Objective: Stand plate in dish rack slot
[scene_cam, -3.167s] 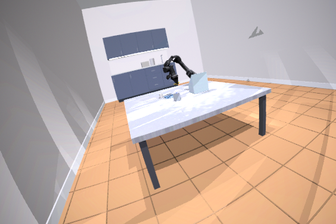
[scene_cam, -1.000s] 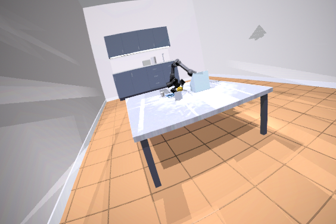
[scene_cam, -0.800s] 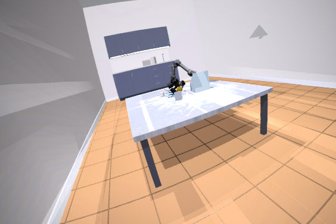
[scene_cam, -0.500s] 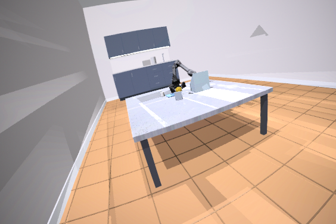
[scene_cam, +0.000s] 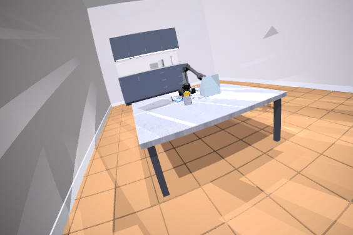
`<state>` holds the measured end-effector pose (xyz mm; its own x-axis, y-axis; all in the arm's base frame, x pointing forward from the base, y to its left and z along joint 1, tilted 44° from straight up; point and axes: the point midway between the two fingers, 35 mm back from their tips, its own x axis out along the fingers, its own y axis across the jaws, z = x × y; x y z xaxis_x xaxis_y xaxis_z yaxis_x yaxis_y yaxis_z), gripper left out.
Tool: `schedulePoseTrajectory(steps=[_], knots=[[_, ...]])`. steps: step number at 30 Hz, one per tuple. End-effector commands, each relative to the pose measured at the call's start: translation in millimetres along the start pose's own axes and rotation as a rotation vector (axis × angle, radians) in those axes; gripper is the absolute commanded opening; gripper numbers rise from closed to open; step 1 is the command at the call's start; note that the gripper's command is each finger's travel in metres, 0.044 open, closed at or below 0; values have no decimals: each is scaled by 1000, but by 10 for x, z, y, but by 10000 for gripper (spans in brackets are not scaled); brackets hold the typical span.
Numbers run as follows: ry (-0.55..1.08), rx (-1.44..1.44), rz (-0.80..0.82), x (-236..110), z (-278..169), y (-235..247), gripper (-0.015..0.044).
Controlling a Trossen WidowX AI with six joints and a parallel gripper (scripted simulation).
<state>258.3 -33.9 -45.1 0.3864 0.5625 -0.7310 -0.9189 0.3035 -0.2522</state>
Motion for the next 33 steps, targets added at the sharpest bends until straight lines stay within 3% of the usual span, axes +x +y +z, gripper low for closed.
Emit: schedulePoseTrajectory(steps=[1,33], knots=[[-8,-17,-11,-12,14,-16,0],[-4,-26,-19,361,45,-17,0]])
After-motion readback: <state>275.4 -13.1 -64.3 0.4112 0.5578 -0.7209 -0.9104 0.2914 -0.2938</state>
